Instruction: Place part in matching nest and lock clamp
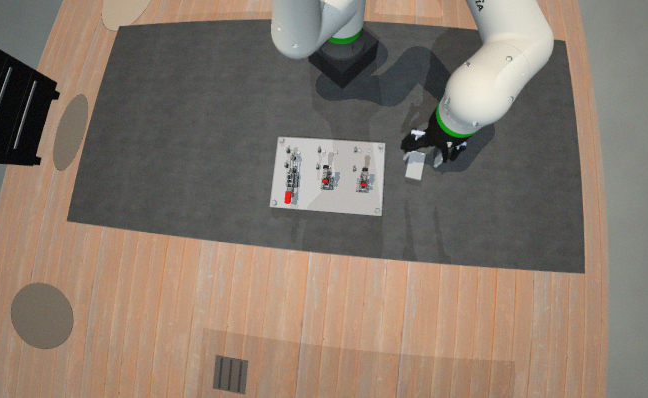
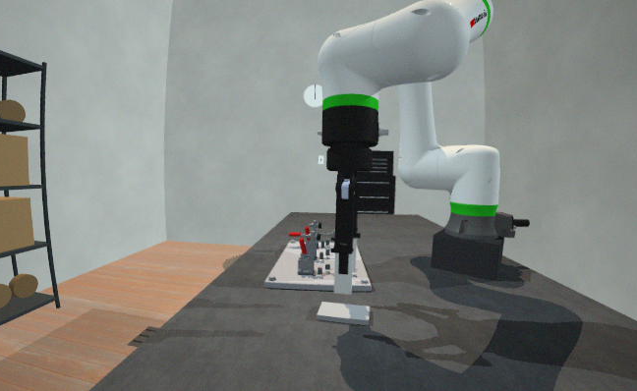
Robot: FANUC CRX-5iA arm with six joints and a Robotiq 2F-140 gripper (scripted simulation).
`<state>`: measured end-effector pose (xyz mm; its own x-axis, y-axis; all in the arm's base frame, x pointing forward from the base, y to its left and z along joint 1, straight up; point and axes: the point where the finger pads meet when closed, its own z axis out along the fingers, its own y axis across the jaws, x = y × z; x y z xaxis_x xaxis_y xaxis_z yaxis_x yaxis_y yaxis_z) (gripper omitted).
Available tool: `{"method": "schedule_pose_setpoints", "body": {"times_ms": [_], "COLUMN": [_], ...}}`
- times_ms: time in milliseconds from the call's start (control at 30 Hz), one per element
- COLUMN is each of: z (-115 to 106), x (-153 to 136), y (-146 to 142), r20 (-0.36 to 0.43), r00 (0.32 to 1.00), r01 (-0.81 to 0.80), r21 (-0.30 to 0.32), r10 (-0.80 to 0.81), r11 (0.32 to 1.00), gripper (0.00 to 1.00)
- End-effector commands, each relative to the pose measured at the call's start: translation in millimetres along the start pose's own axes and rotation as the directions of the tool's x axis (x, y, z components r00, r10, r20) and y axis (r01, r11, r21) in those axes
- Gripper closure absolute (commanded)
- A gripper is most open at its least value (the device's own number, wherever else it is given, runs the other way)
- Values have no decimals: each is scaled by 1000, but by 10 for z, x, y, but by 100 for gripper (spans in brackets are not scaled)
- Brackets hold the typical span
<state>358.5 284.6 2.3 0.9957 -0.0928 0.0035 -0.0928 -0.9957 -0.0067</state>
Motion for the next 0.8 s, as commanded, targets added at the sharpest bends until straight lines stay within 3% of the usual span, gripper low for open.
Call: {"method": "schedule_pose_setpoints", "body": {"times_ms": [0, 300, 767], "z": [99, 260, 280], "x": [6, 6, 6], "y": [-7, -7, -7], "r20": [-1, -1, -1], "r00": [1000, 1000, 1000], "r01": [0, 0, 0], "r21": [0, 0, 0], "r10": [0, 0, 0], "r11": [1000, 1000, 1000], "gripper": [42, 42, 42]}}
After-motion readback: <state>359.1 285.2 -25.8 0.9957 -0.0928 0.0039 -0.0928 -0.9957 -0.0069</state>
